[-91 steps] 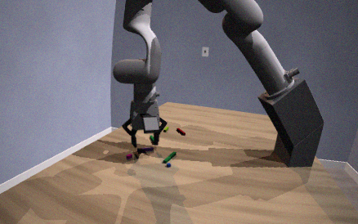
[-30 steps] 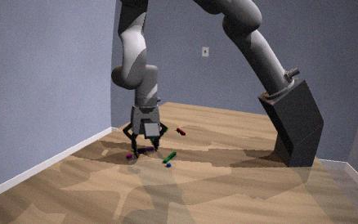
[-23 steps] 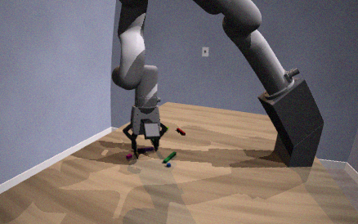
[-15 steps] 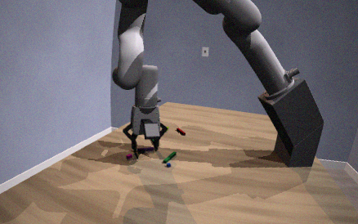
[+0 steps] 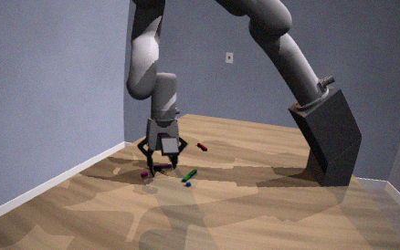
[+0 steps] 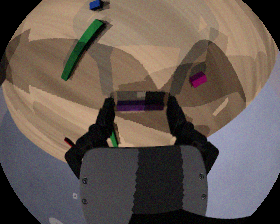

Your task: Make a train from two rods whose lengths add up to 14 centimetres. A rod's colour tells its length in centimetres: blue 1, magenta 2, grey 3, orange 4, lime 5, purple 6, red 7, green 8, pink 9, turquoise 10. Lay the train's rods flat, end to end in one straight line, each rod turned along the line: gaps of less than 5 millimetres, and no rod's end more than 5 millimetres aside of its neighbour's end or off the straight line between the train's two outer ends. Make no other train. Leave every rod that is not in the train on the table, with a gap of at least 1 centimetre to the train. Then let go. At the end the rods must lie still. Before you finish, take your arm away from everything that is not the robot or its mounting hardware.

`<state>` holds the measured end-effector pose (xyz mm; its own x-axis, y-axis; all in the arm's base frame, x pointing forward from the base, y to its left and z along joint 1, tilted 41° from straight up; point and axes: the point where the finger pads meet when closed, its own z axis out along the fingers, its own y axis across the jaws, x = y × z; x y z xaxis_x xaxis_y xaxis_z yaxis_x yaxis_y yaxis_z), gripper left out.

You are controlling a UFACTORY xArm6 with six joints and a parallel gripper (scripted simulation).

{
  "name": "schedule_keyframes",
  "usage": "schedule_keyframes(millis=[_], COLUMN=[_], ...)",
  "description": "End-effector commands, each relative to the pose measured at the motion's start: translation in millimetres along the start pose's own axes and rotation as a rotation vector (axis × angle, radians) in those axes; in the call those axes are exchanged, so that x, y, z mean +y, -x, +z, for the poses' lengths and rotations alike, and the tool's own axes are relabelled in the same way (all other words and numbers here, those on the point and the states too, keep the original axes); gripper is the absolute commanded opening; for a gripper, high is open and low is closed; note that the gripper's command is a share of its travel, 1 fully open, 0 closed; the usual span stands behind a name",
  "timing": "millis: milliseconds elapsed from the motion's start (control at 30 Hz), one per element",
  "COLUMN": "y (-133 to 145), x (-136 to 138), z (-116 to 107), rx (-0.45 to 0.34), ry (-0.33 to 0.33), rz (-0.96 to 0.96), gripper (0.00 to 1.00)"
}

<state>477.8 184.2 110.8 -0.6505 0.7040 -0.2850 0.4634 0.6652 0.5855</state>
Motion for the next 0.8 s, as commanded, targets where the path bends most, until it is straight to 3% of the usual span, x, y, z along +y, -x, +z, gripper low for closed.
schedule_keyframes(millis=[0,133,167,767], y=[0.3,0.3,0.3,0.3], x=[0.9,0.9,0.9,0.9], z=[-0.5,-0.5,-0.5,-0.5], rx=[-0.006,-0.006,-0.006,-0.006], ry=[0.002,0.002,0.002,0.002], rz=[0.0,0.0,0.0,0.0], gripper=[0.84,0.84,0.61,0.61])
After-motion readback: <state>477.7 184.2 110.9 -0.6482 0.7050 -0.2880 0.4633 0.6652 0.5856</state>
